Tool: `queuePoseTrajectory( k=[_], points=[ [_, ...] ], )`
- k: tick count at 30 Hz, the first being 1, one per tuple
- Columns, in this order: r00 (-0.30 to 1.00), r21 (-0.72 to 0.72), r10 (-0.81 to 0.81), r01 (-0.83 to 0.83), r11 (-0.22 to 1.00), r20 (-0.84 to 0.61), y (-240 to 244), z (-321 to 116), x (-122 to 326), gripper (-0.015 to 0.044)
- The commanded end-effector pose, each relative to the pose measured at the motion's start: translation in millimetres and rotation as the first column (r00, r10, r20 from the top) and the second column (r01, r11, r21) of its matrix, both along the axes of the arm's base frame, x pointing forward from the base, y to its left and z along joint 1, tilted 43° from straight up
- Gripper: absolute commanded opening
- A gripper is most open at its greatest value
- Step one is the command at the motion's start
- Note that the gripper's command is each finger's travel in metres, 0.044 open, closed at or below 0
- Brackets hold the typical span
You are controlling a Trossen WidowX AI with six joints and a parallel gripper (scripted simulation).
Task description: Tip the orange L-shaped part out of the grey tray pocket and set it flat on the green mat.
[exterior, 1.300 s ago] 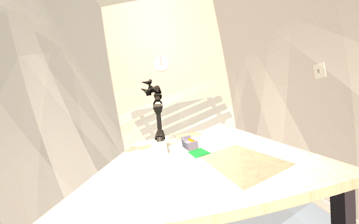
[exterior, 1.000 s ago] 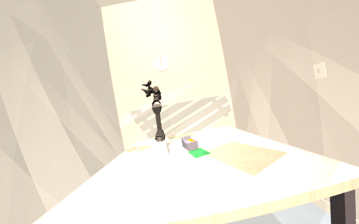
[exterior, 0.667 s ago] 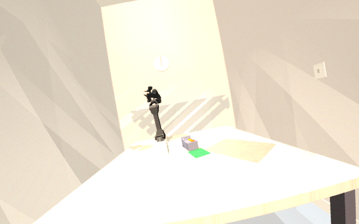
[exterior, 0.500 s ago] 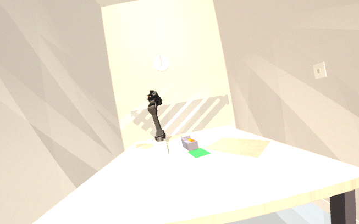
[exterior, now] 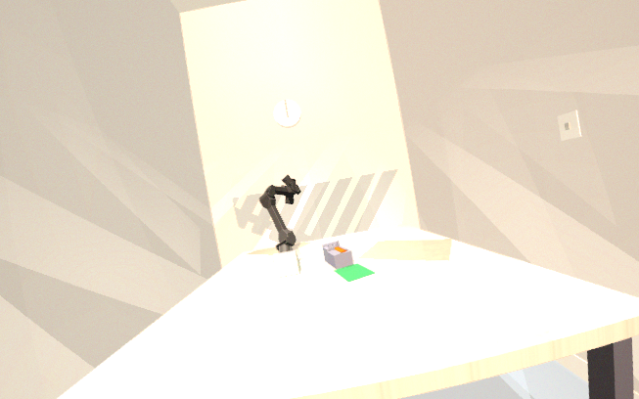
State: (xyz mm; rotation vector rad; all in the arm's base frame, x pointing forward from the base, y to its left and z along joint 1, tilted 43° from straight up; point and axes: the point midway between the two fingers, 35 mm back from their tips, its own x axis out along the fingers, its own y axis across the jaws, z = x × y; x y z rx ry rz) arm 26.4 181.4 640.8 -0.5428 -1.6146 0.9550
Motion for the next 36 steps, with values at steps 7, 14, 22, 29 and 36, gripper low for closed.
queuePoseTrajectory(
  k=[7, 14, 22, 29, 36],
  points=[
    [0.875, -0.314, -0.345, 0.240, 0.918, -0.340, 37, -78, 148, 0.0180],
    [0.640, -0.525, -0.575, 0.297, 0.797, -0.510, 16, -155, 244, 0.0180],
    [0.242, -0.718, -0.742, 0.193, 0.668, -0.625, -42, -261, 315, 0.0180],
    [-0.186, -0.778, -0.764, 0.003, 0.628, -0.618, -116, -360, 333, 0.0180],
    [-0.599, -0.687, -0.646, -0.207, 0.696, -0.474, -185, -446, 300, 0.0180]
  ],
)
